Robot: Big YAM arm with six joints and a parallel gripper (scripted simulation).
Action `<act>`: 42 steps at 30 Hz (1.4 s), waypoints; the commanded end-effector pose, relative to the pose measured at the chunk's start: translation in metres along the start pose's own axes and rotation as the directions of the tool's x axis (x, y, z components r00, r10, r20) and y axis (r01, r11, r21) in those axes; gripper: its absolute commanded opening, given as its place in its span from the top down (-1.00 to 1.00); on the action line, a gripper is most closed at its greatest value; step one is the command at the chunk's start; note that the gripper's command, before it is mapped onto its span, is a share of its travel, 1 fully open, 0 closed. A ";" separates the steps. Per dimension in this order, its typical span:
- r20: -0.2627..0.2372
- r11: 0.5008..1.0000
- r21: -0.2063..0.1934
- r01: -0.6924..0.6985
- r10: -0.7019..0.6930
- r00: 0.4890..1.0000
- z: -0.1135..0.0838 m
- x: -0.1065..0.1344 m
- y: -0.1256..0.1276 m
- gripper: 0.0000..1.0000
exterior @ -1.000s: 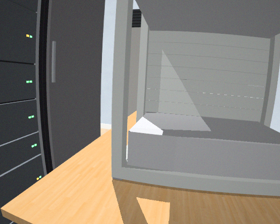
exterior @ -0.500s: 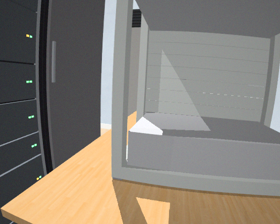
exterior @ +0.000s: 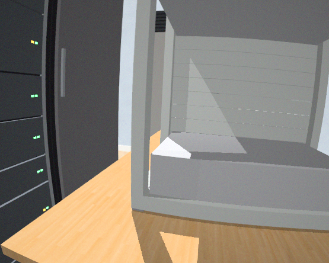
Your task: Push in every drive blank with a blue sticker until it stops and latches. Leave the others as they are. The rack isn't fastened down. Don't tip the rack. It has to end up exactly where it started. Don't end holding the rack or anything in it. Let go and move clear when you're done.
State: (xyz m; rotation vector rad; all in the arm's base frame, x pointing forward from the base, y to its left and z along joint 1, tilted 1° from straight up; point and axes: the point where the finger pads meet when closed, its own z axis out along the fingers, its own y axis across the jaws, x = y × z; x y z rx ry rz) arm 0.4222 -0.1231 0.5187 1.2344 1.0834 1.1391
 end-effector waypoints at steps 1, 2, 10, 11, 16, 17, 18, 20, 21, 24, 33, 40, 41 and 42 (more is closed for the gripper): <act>-0.030 1.000 0.018 -0.001 0.001 1.000 0.017 0.009 -0.002 1.00; -0.029 1.000 0.013 0.000 0.000 1.000 0.017 0.008 -0.003 1.00; -0.030 0.998 0.055 -0.009 0.010 1.000 0.025 0.010 -0.029 1.00; -0.029 0.998 0.055 -0.008 0.010 1.000 0.025 0.010 -0.029 1.00; -0.029 0.998 0.055 -0.008 0.010 1.000 0.025 0.010 -0.029 1.00; -0.029 0.998 0.055 -0.008 0.010 1.000 0.025 0.010 -0.029 1.00; -0.029 0.998 0.055 -0.008 0.010 1.000 0.025 0.010 -0.029 1.00; -0.029 0.998 0.055 -0.008 0.010 1.000 0.025 0.010 -0.029 1.00; -0.029 0.998 0.055 -0.008 0.010 1.000 0.025 0.010 -0.029 1.00; -0.029 0.998 0.055 -0.008 0.010 1.000 0.025 0.010 -0.029 1.00; -0.029 0.998 0.055 -0.008 0.010 1.000 0.025 0.010 -0.029 1.00; -0.030 0.998 0.054 -0.009 0.010 0.999 0.023 0.010 -0.029 1.00; -0.030 0.998 0.054 -0.009 0.010 0.999 0.023 0.010 -0.029 1.00; -0.030 0.998 0.054 -0.009 0.010 0.999 0.023 0.010 -0.029 1.00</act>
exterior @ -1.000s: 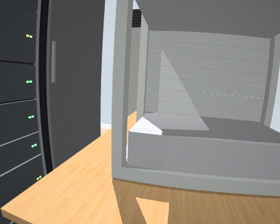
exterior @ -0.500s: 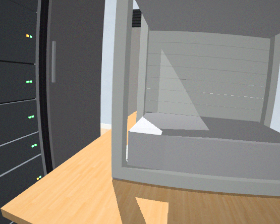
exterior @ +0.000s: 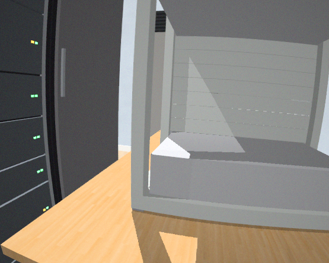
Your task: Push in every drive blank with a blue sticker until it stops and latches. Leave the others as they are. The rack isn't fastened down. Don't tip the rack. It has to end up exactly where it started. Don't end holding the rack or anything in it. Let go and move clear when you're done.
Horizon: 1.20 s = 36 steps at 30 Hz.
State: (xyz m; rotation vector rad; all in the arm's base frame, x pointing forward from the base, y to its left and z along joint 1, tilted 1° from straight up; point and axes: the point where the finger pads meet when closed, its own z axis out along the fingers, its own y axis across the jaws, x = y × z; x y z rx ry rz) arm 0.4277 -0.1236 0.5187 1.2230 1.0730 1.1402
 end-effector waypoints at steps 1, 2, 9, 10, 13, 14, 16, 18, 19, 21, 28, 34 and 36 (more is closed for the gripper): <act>-0.033 0.998 0.068 -0.012 0.014 0.999 0.014 0.010 -0.029 1.00; -0.033 0.998 0.068 -0.012 0.014 0.999 0.010 0.009 -0.029 1.00; -0.011 0.999 0.044 -0.011 0.012 1.000 -0.053 0.002 -0.020 1.00; -0.011 0.999 0.045 -0.012 0.013 1.000 -0.062 0.002 -0.020 1.00; -0.011 0.999 0.045 -0.015 0.016 1.000 -0.083 0.002 -0.021 1.00; -0.011 0.999 0.045 -0.016 0.016 1.000 -0.088 0.002 -0.021 1.00; -0.011 0.999 0.045 -0.016 0.017 1.000 -0.092 0.002 -0.021 1.00; -0.012 1.000 0.027 -0.010 0.010 1.000 -0.090 0.001 -0.004 1.00; -0.011 0.999 0.051 -0.019 0.020 1.000 -0.090 0.000 -0.020 1.00; -0.010 0.998 0.061 -0.023 0.024 1.000 -0.090 -0.001 -0.026 1.00; -0.012 1.000 0.029 -0.011 0.012 1.000 -0.102 0.002 -0.010 1.00; -0.011 0.999 0.046 -0.021 0.021 1.000 -0.111 0.001 -0.020 1.00; -0.013 1.000 -0.004 0.001 -0.001 1.000 -0.125 0.003 0.014 1.00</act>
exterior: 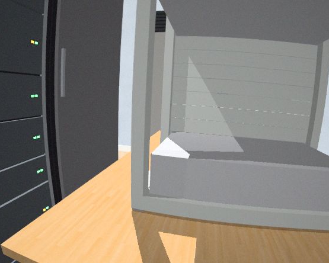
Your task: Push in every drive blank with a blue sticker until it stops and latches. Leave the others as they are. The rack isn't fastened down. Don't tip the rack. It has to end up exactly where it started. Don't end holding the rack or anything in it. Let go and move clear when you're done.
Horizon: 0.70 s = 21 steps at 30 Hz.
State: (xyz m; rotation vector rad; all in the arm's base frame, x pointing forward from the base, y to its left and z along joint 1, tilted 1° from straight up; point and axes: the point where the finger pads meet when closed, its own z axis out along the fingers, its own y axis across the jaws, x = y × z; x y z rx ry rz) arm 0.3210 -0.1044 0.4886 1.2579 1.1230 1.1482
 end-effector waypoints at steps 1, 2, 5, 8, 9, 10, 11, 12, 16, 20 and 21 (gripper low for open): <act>0.016 0.999 -0.037 0.005 -0.004 1.000 -0.019 -0.002 0.025 1.00; 0.016 1.000 -0.021 -0.003 0.004 1.000 -0.022 -0.004 0.015 1.00; 0.016 1.000 -0.008 -0.010 0.010 1.000 -0.036 -0.005 0.007 1.00; 0.016 1.000 -0.018 -0.004 0.004 1.000 -0.053 -0.004 0.015 1.00; 0.016 1.000 -0.015 -0.005 0.006 1.000 -0.058 -0.004 0.014 1.00; 0.016 1.000 -0.014 -0.006 0.007 1.000 -0.063 -0.005 0.013 1.00; 0.016 1.000 -0.014 -0.006 0.007 1.000 -0.068 -0.005 0.013 1.00; 0.016 1.000 -0.015 -0.006 0.006 1.000 -0.073 -0.005 0.014 1.00; 0.016 1.000 -0.009 -0.011 0.011 1.000 -0.079 -0.007 0.014 1.00; 0.016 1.000 -0.027 0.010 -0.010 1.000 -0.100 -0.002 0.025 1.00; 0.016 1.000 -0.028 0.014 -0.013 1.000 -0.104 -0.001 0.028 1.00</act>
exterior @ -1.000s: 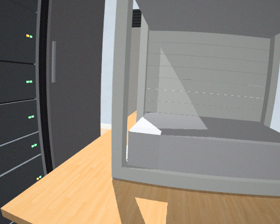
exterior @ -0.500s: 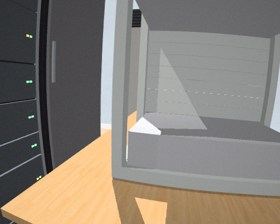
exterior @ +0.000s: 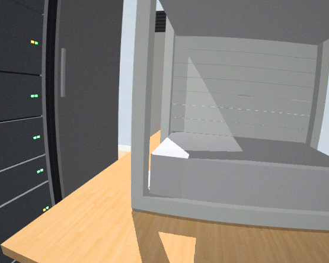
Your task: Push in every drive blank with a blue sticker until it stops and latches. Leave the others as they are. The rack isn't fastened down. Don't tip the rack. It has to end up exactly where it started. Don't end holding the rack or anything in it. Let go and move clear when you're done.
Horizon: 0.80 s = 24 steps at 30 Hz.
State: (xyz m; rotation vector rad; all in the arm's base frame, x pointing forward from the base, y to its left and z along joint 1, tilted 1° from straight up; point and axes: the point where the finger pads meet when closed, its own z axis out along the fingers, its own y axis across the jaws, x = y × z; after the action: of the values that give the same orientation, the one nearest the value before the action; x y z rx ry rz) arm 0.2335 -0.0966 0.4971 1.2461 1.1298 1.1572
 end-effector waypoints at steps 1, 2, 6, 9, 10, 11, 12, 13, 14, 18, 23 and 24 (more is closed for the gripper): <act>0.028 1.000 -0.024 0.014 -0.014 1.000 -0.020 0.001 0.020 1.00; 0.028 1.000 -0.026 0.018 -0.017 0.999 -0.023 0.002 0.022 1.00; 0.028 0.998 -0.036 0.047 -0.046 0.999 -0.035 0.004 0.030 1.00; 0.028 0.999 -0.021 0.024 -0.023 0.999 -0.039 -0.003 0.022 1.00; 0.028 0.999 -0.021 0.024 -0.023 0.999 -0.039 -0.003 0.022 1.00; 0.028 0.999 -0.021 0.024 -0.023 0.999 -0.039 -0.003 0.022 1.00; 0.028 0.999 -0.020 0.024 -0.024 0.999 -0.040 -0.004 0.021 1.00; 0.028 0.999 -0.024 0.037 -0.036 0.999 -0.043 -0.001 0.022 1.00; 0.028 0.999 -0.024 0.041 -0.040 0.999 -0.046 0.001 0.021 1.00; 0.028 1.000 -0.016 0.025 -0.024 0.999 -0.051 -0.003 0.013 1.00; 0.028 1.000 -0.011 0.011 -0.010 1.000 -0.055 -0.006 0.008 1.00; 0.028 1.000 -0.011 0.013 -0.013 1.000 -0.055 -0.006 0.008 1.00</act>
State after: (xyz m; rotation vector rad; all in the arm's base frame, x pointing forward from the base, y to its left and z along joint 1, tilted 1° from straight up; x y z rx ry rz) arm 0.1814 -0.0981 0.5005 1.2449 1.1245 1.1407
